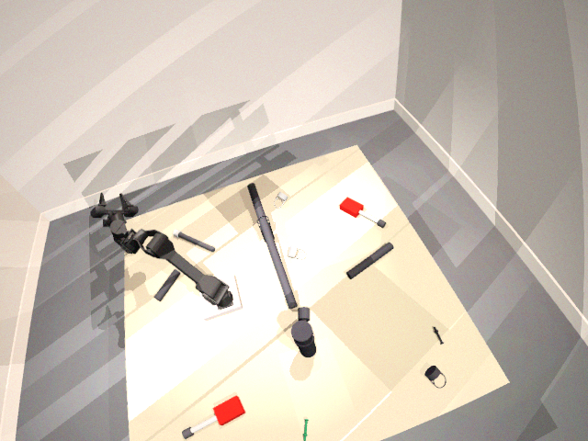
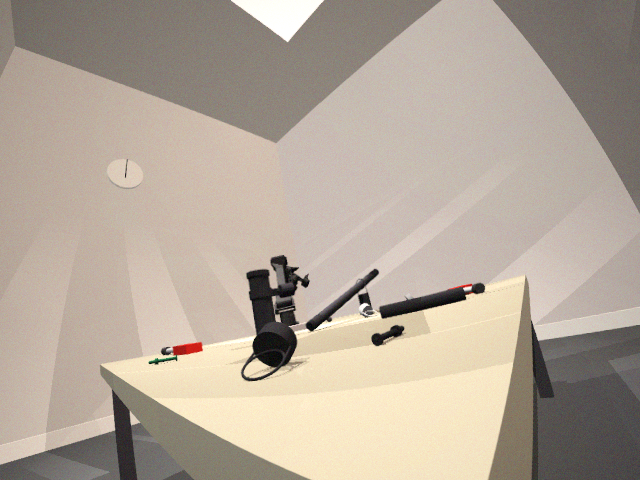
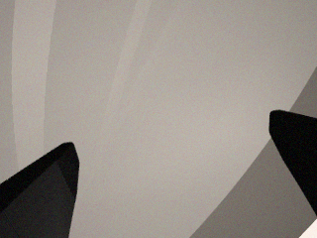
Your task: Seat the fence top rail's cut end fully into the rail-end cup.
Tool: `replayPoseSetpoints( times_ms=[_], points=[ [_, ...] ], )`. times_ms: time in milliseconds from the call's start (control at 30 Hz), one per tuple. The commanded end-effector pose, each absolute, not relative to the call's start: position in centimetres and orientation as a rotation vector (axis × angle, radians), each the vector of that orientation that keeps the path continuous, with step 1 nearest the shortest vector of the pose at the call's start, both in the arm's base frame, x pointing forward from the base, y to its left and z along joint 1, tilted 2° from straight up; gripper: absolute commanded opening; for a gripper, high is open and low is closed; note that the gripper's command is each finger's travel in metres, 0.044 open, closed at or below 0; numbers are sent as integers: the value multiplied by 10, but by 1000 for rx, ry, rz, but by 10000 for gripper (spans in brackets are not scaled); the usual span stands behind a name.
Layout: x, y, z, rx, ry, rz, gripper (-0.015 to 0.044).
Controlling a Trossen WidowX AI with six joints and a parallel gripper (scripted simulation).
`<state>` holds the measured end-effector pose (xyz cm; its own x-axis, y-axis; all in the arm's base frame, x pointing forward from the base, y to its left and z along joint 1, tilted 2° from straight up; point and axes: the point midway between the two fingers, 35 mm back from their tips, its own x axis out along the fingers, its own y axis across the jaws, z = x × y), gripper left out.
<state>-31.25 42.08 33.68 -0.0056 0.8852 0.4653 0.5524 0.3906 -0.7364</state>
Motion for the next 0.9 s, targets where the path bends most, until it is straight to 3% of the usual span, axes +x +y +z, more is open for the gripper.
replayPoseSetpoints(
  times_ms=[0, 467, 867],
  points=[
    [-310, 423, 337, -1283, -1678, 433, 426],
    [-89, 518, 350, -1439, -1312, 619, 440],
    [110, 494, 338, -1438, -819, 743, 440]
  ],
)
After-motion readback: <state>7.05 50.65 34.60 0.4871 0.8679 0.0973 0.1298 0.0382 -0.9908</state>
